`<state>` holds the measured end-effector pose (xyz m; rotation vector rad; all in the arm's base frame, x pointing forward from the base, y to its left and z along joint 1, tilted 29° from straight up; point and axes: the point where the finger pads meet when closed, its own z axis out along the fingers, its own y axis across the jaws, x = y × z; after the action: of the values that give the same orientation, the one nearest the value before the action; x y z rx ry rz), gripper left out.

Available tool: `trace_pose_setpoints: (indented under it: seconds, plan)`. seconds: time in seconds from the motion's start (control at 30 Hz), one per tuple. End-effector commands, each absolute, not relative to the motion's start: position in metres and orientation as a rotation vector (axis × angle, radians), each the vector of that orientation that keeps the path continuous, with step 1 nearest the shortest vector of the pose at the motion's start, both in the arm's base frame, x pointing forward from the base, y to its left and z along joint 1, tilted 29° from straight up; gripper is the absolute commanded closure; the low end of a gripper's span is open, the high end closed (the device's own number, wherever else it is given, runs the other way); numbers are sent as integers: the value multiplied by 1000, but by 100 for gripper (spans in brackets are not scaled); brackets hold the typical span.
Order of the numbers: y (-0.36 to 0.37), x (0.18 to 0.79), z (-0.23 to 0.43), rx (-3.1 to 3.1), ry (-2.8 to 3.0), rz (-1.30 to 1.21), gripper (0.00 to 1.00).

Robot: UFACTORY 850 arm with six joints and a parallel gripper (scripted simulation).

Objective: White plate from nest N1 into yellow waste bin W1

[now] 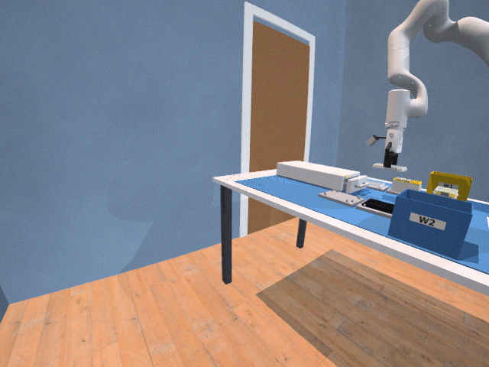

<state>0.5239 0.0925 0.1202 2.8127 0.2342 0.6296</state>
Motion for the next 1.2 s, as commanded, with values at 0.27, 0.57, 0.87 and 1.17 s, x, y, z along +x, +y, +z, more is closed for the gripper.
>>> trace_pose_setpoints:
  seconds: [0.27,0.57,0.87,1.17]
  plan:
    - [63,510,121,2813,235,637,100]
    - [46,502,121,2813,235,636,100]
    - [24,492,121,2813,235,636,100]
    - [7,484,121,2813,235,636,100]
